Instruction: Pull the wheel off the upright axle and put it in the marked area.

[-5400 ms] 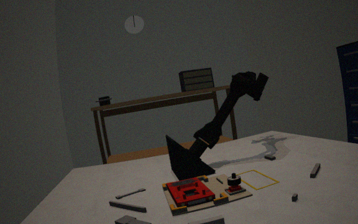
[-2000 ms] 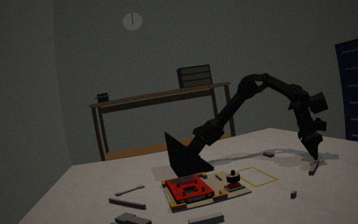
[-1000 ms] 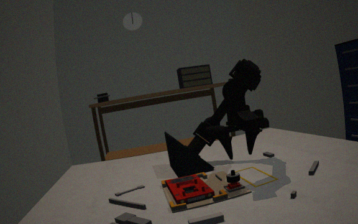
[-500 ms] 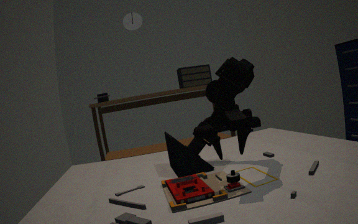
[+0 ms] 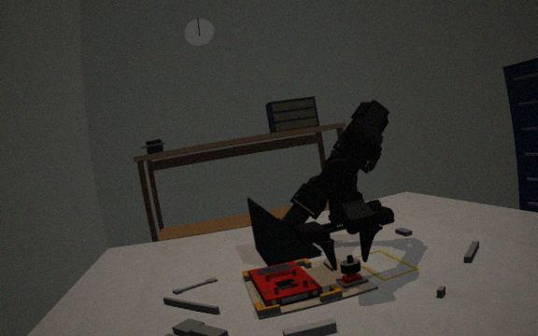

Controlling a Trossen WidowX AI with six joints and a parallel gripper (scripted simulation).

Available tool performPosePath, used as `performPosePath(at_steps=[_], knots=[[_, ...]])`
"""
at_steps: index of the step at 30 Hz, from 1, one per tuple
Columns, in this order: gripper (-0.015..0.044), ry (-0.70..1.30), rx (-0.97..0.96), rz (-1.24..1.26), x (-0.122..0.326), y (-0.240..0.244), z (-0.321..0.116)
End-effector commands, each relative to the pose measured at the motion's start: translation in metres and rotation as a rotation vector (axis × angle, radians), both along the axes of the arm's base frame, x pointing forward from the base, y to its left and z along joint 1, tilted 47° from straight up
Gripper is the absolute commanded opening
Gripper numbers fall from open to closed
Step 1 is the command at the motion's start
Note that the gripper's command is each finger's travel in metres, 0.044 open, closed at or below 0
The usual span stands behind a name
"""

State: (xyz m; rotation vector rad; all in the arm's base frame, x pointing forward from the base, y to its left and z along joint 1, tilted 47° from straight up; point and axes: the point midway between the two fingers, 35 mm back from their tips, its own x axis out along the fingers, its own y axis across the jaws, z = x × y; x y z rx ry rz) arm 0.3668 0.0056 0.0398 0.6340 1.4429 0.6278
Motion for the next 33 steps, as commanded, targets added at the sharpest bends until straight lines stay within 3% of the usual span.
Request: performPosePath(at_steps=[1, 5, 13, 19, 33], knots=[[0.03, 0.003, 0.004, -0.008, -0.001, 0.0036, -0.003], [0.0195, 0.0, 0.0, 0.0, -0.0002, 0.0011, -0.0009], [0.0142, 0.0, 0.0, 0.0, -0.0002, 0.0011, -0.0009], [0.0, 0.0, 0.0, 0.0, -0.0002, 0.0003, -0.0002], [0.0, 0.001, 0.0, -0.001, -0.0001, -0.0032, 0.0028]])
